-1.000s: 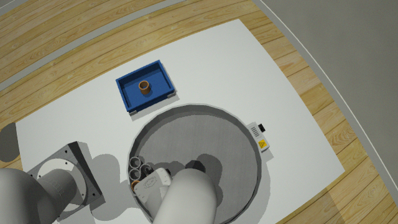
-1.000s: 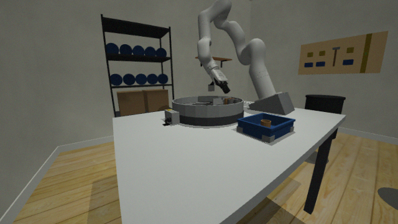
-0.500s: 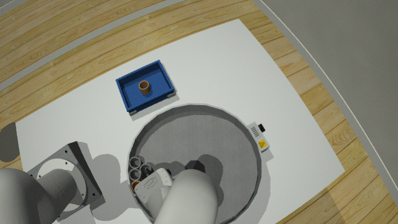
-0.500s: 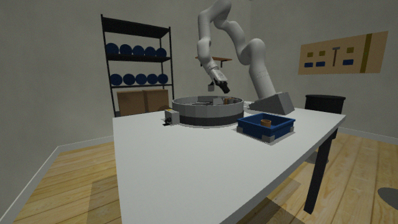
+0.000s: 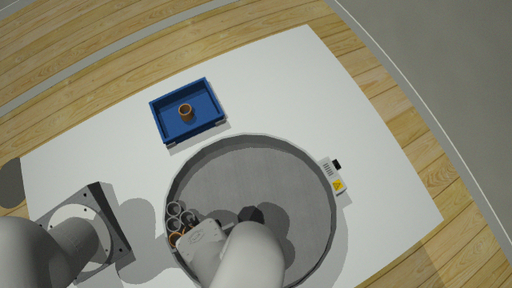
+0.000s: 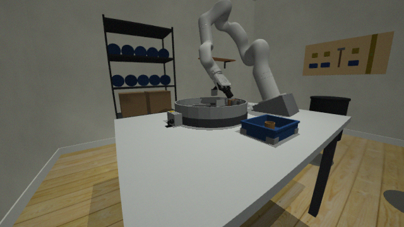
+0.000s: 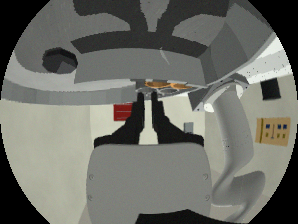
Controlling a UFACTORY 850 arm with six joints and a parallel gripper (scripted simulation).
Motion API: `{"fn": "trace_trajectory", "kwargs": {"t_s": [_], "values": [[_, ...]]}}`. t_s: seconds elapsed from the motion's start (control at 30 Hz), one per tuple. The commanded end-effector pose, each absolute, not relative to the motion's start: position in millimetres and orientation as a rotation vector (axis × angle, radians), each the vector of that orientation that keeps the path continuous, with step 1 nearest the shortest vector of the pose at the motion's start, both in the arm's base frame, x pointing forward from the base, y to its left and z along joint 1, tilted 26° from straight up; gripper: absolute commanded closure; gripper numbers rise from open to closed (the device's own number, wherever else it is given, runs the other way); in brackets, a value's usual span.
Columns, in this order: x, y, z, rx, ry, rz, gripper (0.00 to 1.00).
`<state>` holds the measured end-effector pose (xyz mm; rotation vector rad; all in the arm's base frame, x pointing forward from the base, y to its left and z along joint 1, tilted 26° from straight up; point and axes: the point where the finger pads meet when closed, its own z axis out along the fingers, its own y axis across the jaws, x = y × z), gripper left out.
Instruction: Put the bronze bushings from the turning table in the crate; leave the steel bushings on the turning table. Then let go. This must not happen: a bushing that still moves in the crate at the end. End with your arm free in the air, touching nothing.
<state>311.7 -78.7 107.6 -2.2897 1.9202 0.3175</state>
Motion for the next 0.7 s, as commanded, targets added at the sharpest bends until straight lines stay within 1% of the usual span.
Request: {"fn": "trace_trajectory", "kwargs": {"t_s": [0.0, 0.67], "values": [[312.2, -78.8, 107.5, -2.289, 1.919, 0.316, 0.90], [312.5, -81.8, 101.1, -2.289, 1.919, 0.316, 0.90]]}}
